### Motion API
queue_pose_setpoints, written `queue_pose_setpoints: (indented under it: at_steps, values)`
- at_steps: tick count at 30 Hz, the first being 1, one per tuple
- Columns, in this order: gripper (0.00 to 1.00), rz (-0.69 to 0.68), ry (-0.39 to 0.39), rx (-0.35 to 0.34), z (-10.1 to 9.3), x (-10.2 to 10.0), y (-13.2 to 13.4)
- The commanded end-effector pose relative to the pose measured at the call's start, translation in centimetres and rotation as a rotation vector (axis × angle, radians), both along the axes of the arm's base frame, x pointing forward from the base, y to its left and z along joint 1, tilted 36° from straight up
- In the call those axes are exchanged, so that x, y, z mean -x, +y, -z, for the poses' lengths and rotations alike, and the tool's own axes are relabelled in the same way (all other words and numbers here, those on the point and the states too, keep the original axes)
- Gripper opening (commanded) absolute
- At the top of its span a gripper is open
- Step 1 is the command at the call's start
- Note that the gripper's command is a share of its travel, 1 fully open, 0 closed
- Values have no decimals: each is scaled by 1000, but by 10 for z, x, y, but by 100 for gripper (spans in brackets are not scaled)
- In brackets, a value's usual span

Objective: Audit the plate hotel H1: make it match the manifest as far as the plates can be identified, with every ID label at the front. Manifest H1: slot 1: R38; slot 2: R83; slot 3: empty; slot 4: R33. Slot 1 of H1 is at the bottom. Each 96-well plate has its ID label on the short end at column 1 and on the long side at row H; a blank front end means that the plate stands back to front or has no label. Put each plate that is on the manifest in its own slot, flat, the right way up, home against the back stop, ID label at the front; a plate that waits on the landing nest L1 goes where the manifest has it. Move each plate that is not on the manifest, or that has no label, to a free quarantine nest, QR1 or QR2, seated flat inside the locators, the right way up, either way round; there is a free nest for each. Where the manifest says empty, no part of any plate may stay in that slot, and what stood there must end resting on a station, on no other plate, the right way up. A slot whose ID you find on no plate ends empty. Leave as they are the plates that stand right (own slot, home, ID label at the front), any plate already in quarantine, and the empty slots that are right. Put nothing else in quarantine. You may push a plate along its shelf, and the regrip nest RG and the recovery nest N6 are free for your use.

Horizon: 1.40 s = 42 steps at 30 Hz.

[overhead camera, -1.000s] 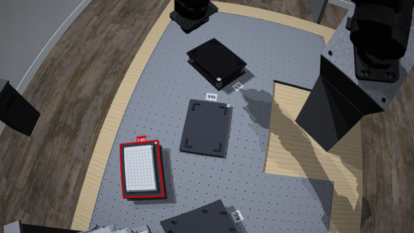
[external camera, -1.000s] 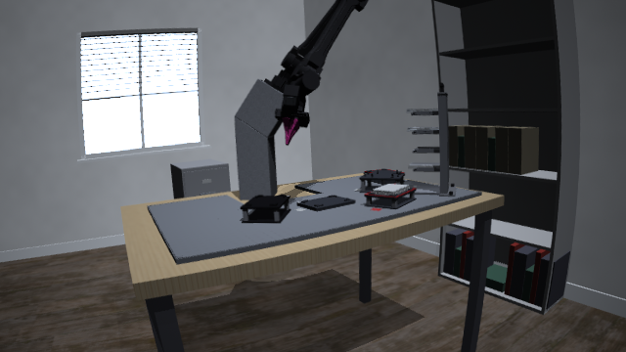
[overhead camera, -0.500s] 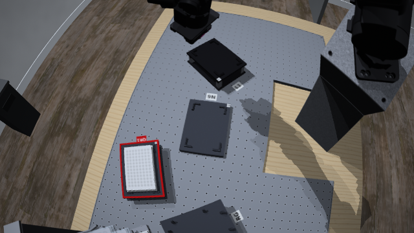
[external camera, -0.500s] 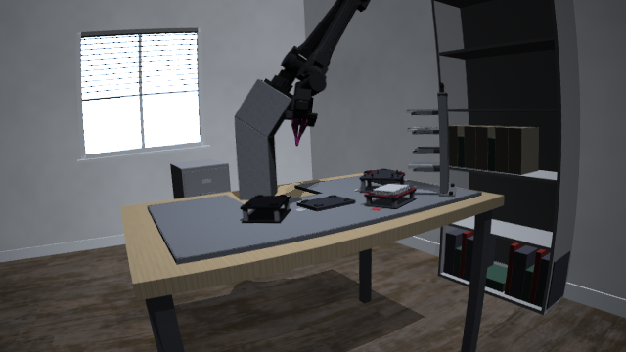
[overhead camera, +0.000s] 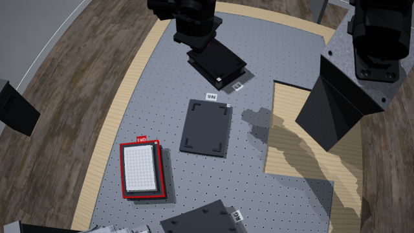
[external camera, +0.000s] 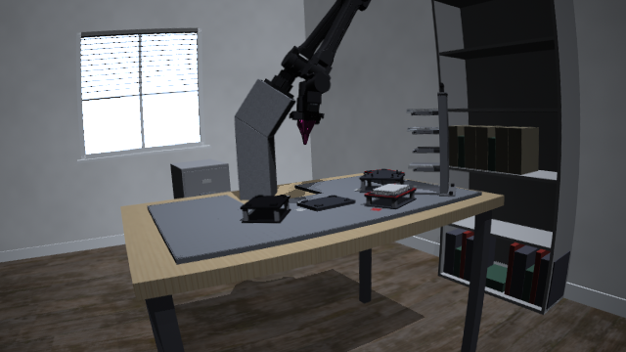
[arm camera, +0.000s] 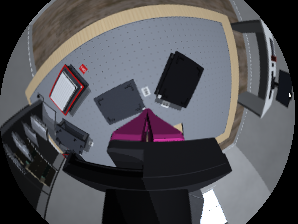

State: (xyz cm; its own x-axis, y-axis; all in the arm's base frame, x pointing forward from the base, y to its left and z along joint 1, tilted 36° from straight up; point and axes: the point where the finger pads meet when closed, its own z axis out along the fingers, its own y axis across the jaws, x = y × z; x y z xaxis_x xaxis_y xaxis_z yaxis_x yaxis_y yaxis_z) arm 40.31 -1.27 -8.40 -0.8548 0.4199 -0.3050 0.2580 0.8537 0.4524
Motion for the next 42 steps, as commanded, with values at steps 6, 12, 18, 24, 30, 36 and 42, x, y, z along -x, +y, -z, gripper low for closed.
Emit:
queue_pose_setpoints:
  at_steps: [6,12,18,24,30,36,42]
  values:
    - [0,-123,-49,25,-15,7,22]
    - [0,-232,-50,1,-22,15,38]
    - [0,-249,-54,4,-23,28,48]
    - [0,-350,-54,-23,-28,40,63]
    - [0,-364,-47,-28,-35,54,63]
    - [0,-355,-48,-28,-45,62,60]
    - [0,-354,-52,-30,-59,54,79]
